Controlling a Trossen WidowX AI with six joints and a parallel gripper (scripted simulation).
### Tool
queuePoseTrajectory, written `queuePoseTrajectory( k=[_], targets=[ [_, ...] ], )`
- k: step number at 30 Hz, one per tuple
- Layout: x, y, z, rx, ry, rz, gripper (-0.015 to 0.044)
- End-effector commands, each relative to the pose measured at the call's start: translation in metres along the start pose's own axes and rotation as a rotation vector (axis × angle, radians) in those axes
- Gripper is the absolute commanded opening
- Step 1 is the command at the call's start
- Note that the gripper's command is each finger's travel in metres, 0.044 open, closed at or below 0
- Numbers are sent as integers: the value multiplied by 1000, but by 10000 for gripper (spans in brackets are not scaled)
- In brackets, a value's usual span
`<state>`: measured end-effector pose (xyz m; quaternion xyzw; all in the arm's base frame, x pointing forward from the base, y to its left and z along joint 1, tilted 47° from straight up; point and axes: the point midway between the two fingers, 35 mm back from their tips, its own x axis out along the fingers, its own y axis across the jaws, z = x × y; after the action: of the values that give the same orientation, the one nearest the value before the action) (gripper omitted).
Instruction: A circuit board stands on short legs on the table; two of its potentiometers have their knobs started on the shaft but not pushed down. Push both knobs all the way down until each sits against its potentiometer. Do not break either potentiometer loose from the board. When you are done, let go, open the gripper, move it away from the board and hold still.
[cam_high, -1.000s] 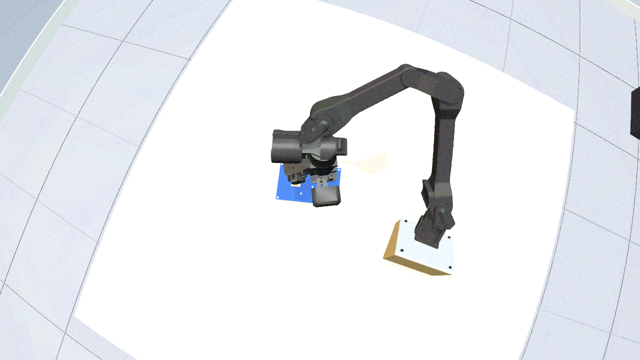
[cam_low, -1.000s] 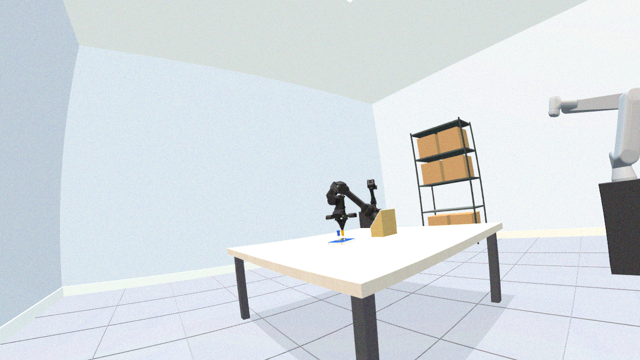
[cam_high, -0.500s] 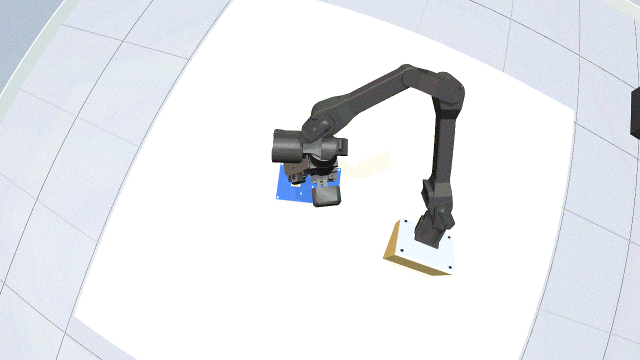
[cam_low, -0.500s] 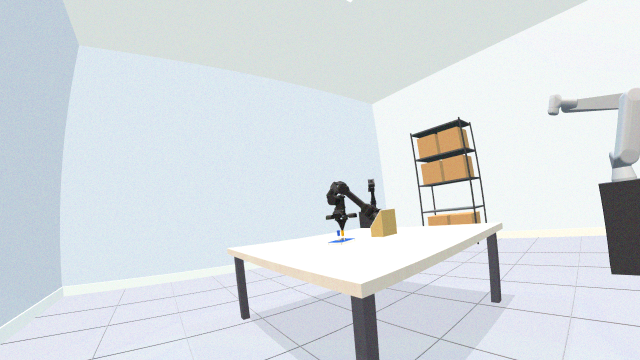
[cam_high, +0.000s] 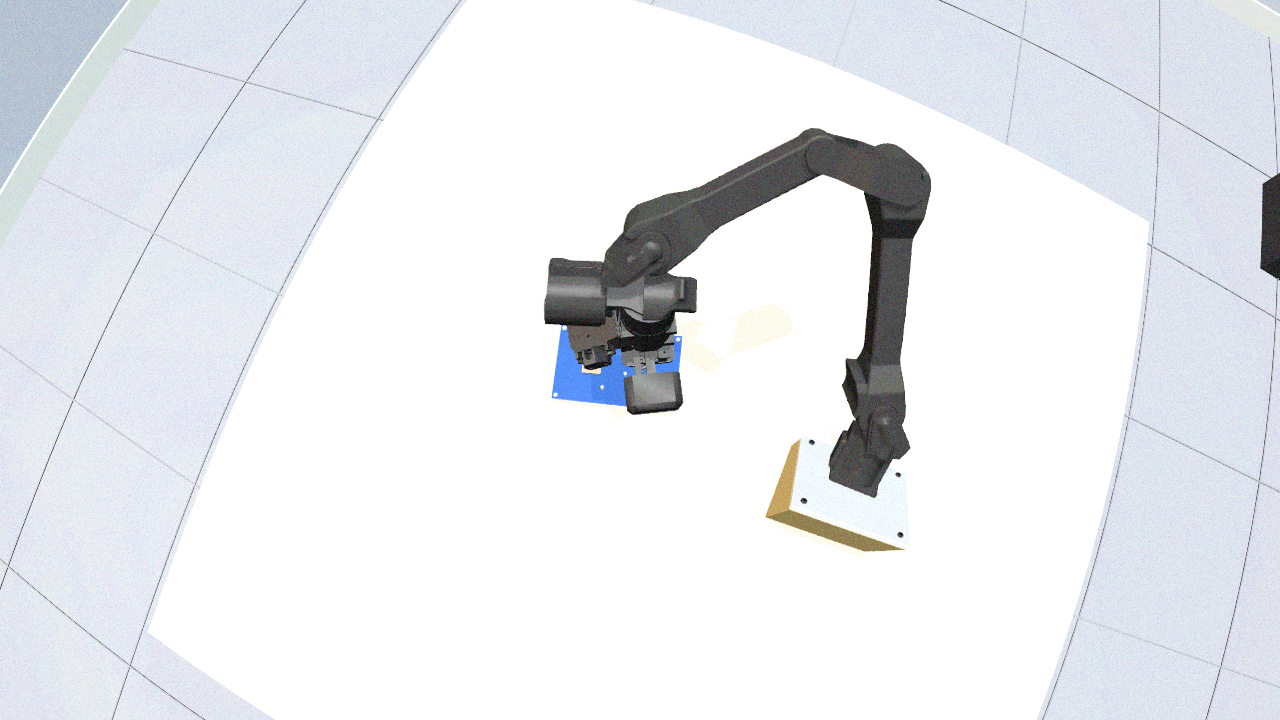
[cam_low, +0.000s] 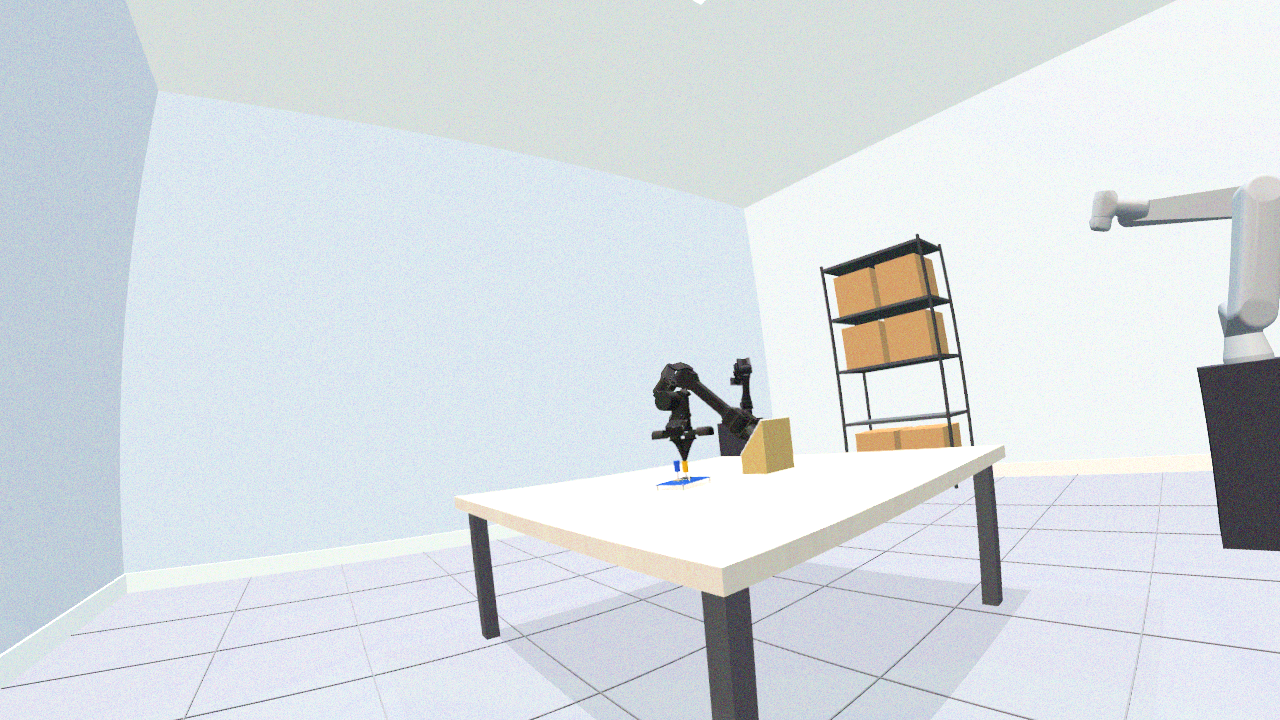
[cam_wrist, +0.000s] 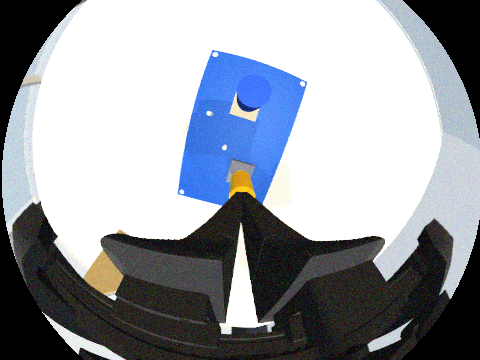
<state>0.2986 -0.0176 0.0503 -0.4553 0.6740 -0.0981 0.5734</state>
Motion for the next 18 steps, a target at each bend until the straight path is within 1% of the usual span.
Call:
queuePoseTrajectory(
  k=[1, 18],
  targets=[
    [13, -3, 0, 18, 19, 5, 0],
    [18, -3, 0, 19, 19, 4, 0]
  ],
)
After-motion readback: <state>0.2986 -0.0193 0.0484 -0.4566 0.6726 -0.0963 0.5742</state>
